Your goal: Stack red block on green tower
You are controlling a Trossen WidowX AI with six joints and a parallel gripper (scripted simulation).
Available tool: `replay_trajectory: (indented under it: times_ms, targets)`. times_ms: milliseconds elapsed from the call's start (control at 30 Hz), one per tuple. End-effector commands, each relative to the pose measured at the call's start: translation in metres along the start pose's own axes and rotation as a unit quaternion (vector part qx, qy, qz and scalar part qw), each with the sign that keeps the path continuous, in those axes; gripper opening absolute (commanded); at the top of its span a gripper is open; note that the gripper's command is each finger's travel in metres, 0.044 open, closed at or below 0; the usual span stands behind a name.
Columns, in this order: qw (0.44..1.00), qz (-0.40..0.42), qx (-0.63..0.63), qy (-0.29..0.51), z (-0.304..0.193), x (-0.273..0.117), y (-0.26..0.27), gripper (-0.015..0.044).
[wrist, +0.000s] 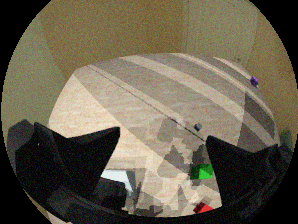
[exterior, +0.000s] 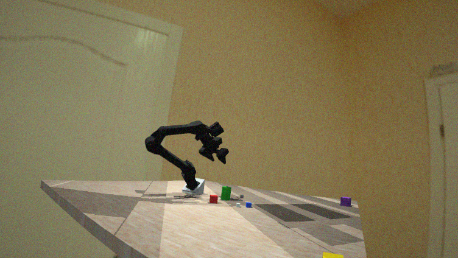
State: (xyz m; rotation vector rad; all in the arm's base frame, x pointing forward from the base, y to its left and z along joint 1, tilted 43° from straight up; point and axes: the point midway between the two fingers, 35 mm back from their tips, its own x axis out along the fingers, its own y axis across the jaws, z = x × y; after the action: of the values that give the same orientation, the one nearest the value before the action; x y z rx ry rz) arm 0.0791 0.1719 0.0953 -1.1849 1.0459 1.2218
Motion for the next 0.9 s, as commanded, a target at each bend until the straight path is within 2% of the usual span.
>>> replay_trajectory:
  times_ms: [0,233,600,867]
  targets:
    - [0.993,-0.047,0.075,0.074,-0.020,-0.004,-0.036,0.0440]
    - [0.961,-0.105,0.171,0.189,-0.060,-0.015,-0.082,0.0440]
    - [0.879,-0.168,0.274,0.352,-0.127,-0.042,-0.134,0.0440]
    - [0.867,-0.173,0.280,0.373,-0.137,-0.047,-0.132,0.0440]
